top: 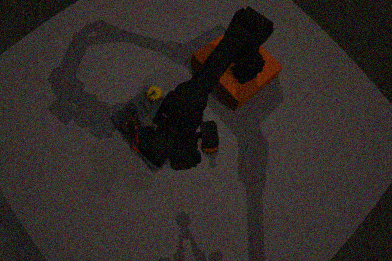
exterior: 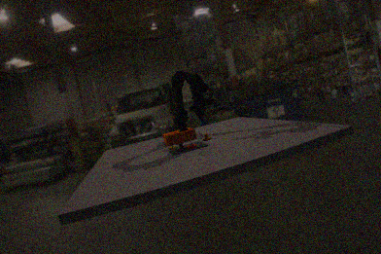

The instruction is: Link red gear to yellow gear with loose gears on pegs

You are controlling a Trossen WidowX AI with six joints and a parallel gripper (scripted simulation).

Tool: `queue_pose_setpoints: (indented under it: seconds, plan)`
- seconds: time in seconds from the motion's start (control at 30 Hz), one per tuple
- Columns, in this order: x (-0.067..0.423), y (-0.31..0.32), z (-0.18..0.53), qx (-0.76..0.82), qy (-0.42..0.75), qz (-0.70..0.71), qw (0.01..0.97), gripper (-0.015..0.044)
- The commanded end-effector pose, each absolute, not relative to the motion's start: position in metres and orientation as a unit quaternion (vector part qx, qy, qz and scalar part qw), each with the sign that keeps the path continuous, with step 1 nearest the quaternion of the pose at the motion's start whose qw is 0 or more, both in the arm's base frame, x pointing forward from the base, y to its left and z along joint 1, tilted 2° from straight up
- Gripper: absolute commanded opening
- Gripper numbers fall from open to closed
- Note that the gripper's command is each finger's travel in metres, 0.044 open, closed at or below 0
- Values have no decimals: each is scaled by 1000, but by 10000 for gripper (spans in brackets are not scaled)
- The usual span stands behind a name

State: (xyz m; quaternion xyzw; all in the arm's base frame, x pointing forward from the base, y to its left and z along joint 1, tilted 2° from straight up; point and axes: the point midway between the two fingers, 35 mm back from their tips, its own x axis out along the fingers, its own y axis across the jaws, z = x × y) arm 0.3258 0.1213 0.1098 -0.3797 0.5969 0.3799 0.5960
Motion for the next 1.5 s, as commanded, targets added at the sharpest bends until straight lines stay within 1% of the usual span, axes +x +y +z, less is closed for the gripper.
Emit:
queue_pose_setpoints:
  seconds: [0.0, 1.47]
  plan:
    - [331, 109, 105, -382, 598, 379, 594, 0]
    - [357, -5, 74, -383, 600, 375, 594, 0]
